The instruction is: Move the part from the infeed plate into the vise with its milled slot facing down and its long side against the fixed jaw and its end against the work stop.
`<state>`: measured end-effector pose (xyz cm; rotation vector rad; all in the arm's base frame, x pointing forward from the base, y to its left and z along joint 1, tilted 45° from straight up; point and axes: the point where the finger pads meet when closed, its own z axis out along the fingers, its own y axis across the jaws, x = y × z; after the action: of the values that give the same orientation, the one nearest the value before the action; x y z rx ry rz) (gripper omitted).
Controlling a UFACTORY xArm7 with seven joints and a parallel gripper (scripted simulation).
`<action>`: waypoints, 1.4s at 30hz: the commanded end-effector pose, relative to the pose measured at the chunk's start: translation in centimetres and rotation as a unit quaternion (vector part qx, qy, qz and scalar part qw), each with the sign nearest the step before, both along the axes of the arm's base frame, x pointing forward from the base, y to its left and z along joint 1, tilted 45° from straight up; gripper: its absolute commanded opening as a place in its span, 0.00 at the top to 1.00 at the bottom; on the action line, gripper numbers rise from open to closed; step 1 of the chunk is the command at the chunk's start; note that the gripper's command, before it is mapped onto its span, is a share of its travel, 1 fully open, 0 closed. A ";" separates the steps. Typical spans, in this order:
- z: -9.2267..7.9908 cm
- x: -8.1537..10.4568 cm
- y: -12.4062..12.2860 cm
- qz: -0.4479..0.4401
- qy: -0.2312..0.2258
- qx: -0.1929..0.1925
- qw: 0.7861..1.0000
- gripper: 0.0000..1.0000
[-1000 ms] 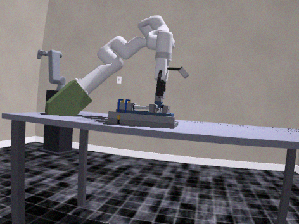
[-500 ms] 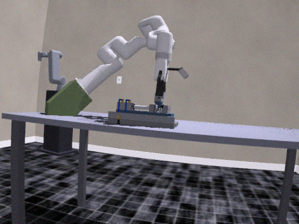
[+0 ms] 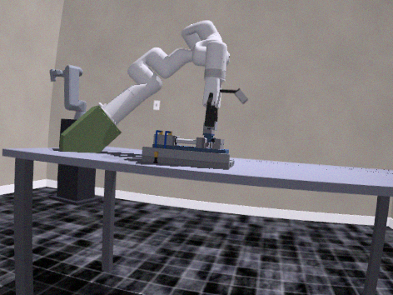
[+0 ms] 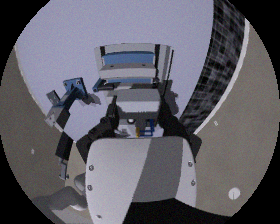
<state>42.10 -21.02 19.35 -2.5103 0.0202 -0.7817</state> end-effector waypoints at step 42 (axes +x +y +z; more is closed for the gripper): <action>-1.4 1.2 0.8 -0.002 -0.001 -0.001 1.000 1.00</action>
<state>43.19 -20.12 17.94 -2.5104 0.0200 -0.7817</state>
